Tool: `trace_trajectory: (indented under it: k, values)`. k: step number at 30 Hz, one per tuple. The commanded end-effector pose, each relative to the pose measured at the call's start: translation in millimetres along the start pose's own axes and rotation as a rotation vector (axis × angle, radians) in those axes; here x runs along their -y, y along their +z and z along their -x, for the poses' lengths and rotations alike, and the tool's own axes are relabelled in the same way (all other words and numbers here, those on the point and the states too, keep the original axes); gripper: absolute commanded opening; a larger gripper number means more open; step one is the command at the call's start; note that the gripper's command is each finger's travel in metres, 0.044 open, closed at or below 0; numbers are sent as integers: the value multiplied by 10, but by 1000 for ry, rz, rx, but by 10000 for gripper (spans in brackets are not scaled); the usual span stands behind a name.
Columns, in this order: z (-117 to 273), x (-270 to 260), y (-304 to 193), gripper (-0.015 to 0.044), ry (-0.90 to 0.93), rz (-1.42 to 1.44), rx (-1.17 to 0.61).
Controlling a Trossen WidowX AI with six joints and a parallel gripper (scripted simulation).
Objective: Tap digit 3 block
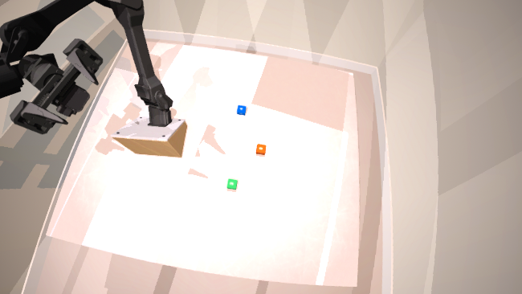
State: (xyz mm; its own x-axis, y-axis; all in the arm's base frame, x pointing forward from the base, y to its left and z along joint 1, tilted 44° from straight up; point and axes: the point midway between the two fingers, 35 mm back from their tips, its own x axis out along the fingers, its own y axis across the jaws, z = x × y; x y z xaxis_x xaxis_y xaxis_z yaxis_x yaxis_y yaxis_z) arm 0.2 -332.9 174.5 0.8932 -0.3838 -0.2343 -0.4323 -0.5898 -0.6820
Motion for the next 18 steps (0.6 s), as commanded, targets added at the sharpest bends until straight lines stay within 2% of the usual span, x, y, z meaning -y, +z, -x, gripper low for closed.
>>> trace_trajectory:
  k: [1,5,10,18]
  values:
    - [-26,1,22,400,-2,14,12]
    - [-446,-13,276,400,-81,333,190]
    - [-1008,8,648,400,-304,832,389]
    - [-1440,75,1047,400,-594,1264,498]
